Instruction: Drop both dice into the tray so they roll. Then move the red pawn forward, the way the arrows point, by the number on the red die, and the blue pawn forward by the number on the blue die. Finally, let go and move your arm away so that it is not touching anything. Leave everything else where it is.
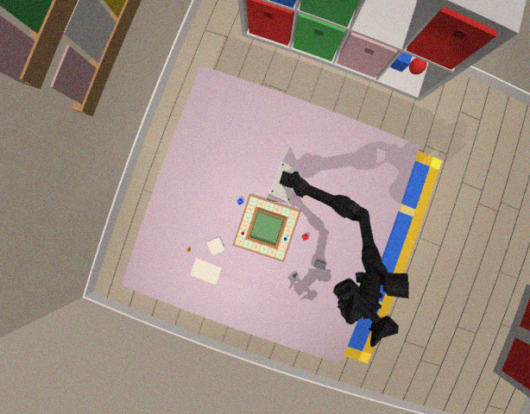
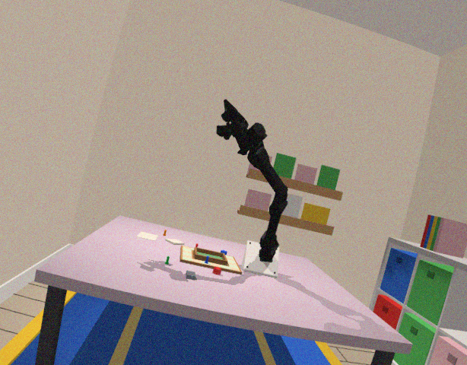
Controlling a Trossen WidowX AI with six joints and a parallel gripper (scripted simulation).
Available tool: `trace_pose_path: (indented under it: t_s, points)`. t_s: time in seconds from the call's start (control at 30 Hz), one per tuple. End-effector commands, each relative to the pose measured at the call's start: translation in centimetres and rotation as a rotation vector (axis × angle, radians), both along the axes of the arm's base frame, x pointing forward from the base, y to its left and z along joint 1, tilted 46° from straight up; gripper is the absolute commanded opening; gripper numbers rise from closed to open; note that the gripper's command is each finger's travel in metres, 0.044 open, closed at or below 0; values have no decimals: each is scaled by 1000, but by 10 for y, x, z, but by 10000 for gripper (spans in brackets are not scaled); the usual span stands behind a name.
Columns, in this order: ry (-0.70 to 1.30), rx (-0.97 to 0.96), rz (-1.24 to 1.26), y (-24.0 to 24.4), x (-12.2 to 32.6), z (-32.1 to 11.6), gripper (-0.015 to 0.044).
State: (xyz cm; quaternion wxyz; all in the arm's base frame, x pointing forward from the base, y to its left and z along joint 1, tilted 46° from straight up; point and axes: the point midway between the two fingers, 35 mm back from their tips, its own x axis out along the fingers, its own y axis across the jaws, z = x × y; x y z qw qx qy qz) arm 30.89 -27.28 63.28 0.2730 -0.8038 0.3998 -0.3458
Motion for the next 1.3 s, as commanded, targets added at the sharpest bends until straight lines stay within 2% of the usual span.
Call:
trace_pose_path:
  t_s: [0.0,0.13,0.4,0.63,0.8,0.97,1.13,1.27]
  points:
    - [1,5,10,1,2,-2,374]
    - [13,128,196,17,40,-38,275]
    - [62,535,576,81,104,-141,275]
    - [133,1002,780,155,122,-237,275]
    - [203,1379,824,213,110,-302,275]
    - [287,1770,759,269,81,-361,275]
    - [380,2151,568,321,36,-409,275]
    - [454,2423,316,357,-8,-440,275]
